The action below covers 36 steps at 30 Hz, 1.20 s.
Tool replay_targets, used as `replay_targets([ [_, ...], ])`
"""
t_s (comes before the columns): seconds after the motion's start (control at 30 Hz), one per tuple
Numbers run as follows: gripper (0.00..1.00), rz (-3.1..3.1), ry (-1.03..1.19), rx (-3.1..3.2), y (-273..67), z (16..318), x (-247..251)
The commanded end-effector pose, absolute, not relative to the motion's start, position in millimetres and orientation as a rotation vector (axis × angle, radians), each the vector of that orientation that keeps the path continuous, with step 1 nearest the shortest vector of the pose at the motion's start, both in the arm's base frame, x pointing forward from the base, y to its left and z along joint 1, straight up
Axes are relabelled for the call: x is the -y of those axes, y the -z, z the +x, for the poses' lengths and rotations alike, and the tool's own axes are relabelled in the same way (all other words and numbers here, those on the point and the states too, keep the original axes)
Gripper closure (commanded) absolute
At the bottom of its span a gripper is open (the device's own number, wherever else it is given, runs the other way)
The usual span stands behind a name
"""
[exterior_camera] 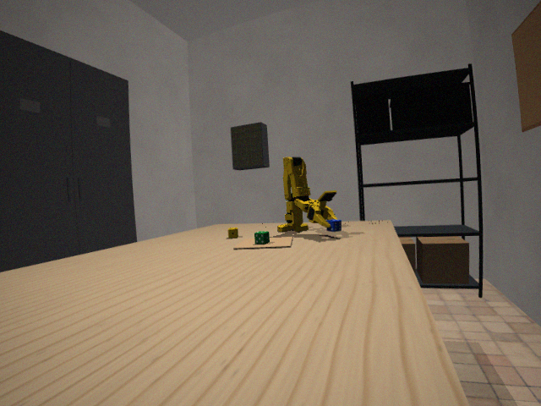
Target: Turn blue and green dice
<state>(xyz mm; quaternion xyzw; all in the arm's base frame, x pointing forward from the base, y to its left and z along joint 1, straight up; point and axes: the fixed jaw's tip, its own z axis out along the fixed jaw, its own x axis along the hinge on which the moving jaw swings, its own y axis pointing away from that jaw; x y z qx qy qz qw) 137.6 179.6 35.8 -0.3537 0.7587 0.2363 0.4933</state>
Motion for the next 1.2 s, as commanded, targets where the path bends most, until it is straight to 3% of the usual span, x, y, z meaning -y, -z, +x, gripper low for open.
replay_targets([
  [0.0,1.00,-0.833,-0.584,-1.791,-42.6,143.0,-183.6],
  [1.17,1.00,-0.833,-0.584,-1.791,-29.8,143.0,-183.6],
])
